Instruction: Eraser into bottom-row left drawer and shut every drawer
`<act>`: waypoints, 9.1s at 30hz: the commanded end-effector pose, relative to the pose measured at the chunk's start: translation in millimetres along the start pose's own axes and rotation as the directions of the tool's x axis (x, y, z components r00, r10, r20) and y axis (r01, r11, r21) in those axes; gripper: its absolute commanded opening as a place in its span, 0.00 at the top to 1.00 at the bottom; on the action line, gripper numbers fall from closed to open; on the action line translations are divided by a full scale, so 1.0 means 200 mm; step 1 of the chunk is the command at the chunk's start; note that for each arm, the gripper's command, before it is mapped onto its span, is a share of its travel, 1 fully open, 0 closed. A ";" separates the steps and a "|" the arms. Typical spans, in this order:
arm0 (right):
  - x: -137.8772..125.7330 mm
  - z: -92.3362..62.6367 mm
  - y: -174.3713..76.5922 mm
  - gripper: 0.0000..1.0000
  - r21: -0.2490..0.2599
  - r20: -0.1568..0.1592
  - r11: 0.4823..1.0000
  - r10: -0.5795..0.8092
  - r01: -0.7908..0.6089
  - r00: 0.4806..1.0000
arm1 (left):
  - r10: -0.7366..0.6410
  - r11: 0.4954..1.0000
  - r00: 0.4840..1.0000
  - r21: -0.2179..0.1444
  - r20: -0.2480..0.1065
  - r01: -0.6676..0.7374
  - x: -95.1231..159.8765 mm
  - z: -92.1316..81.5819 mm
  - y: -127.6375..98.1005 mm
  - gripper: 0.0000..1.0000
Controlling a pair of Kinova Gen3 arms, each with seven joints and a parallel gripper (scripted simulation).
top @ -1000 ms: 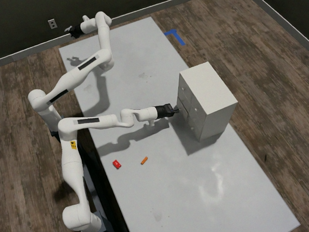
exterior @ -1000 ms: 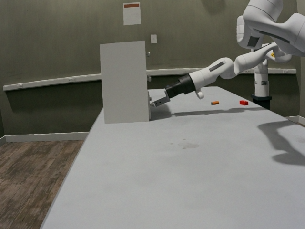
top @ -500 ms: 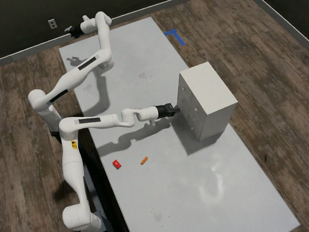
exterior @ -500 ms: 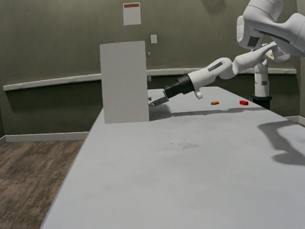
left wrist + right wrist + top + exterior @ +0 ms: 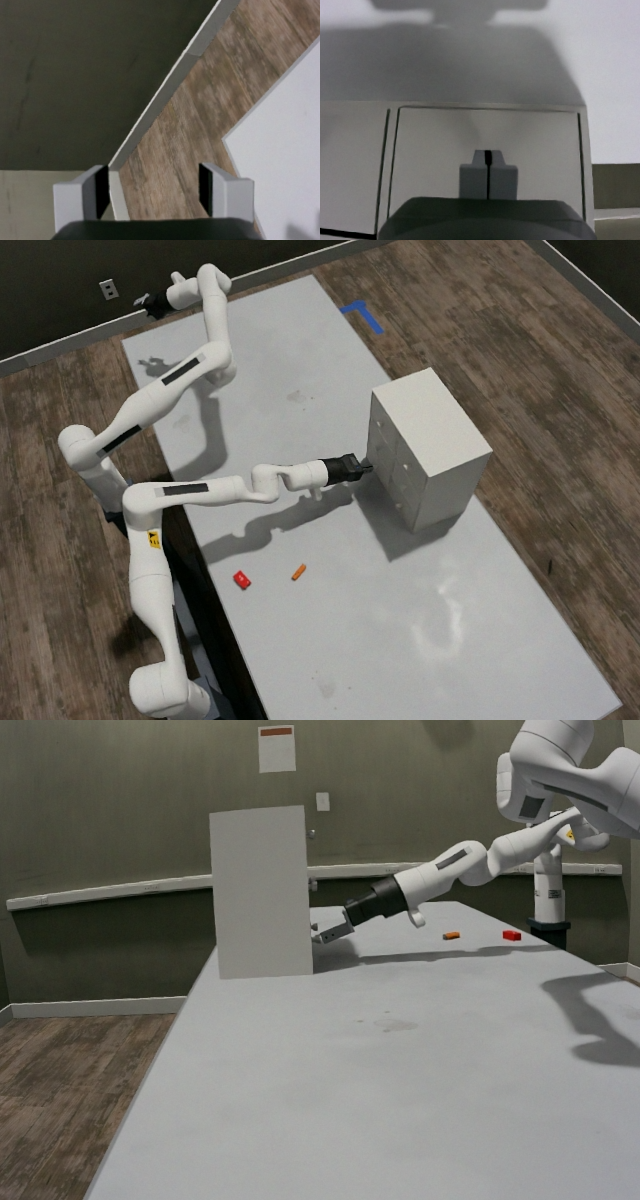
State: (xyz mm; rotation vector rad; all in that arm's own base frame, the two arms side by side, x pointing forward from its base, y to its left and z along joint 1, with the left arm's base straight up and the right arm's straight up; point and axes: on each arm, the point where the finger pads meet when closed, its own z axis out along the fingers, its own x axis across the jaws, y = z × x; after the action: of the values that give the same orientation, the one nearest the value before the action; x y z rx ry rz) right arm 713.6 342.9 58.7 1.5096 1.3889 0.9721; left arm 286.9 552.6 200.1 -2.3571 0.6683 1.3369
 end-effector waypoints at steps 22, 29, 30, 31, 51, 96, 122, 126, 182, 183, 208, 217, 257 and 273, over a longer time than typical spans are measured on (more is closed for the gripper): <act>0.00 0.00 0.01 1.00 -0.002 0.000 1.000 0.001 -0.001 1.000 | -0.002 1.000 1.000 0.001 0.000 0.002 -0.01 0.00 0.00 0.00; 0.00 0.00 0.01 1.00 -0.002 0.000 1.000 0.001 -0.001 1.000 | -0.002 1.000 1.000 0.001 0.000 0.002 -0.01 0.00 0.00 0.00; 0.00 0.00 0.01 1.00 -0.002 0.000 1.000 0.001 -0.001 1.000 | -0.002 1.000 1.000 0.001 0.000 0.002 -0.01 0.00 0.00 0.00; 0.00 0.00 0.01 1.00 -0.002 0.000 1.000 0.001 -0.001 1.000 | -0.002 1.000 1.000 0.001 0.000 0.002 -0.01 0.00 0.00 0.00; 0.00 -0.16 -0.05 1.00 -0.002 0.000 1.000 0.001 -0.001 1.000 | -0.002 1.000 1.000 0.001 0.000 0.002 -0.01 0.00 0.00 0.00; 0.00 -0.60 0.17 1.00 0.009 -0.002 1.000 0.002 -0.001 1.000 | -0.002 1.000 1.000 0.001 0.000 0.002 -0.01 0.00 0.00 0.00; 0.00 -0.64 0.20 1.00 0.119 -0.004 0.993 0.002 -0.001 1.000 | -0.002 1.000 1.000 0.001 0.000 0.002 -0.01 0.00 0.00 0.00; 0.00 -0.66 0.21 1.00 0.169 -0.006 0.986 0.002 -0.001 1.000 | -0.002 1.000 1.000 0.001 0.000 0.002 -0.01 0.00 0.00 0.00; 0.01 -1.07 0.50 1.00 0.918 -0.001 0.396 0.006 -0.001 1.000 | -0.002 1.000 1.000 0.001 0.000 0.002 -0.01 0.00 0.00 0.00; 0.01 -1.07 0.50 1.00 0.921 -0.001 0.390 0.006 -0.001 1.000 | -0.002 1.000 1.000 0.001 0.000 0.002 -0.01 0.00 0.00 0.00; -0.01 -1.10 0.51 1.00 0.939 -0.001 0.344 0.001 0.000 1.000 | -0.002 1.000 1.000 0.001 0.000 0.002 -0.01 0.00 0.00 0.00; -0.01 -1.10 0.51 1.00 0.939 -0.001 0.344 0.001 0.000 1.000 | -0.002 1.000 1.000 0.001 0.000 0.002 -0.01 0.00 0.00 0.00; -0.01 -1.10 0.51 0.00 0.939 -0.001 0.344 0.001 0.000 1.000 | -0.002 1.000 1.000 0.001 0.000 0.002 -0.01 0.00 0.00 0.00; -0.01 -1.10 0.51 0.00 0.939 -0.001 0.344 0.001 0.000 1.000 | -0.002 1.000 1.000 0.001 0.000 0.002 -0.01 0.00 0.00 0.00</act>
State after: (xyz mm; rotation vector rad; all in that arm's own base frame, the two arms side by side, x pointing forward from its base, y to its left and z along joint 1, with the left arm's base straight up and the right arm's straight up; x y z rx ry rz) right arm 542.3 355.8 228.8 2.3118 2.1272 -0.0004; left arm 286.9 552.6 200.1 -2.3571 0.6683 1.3369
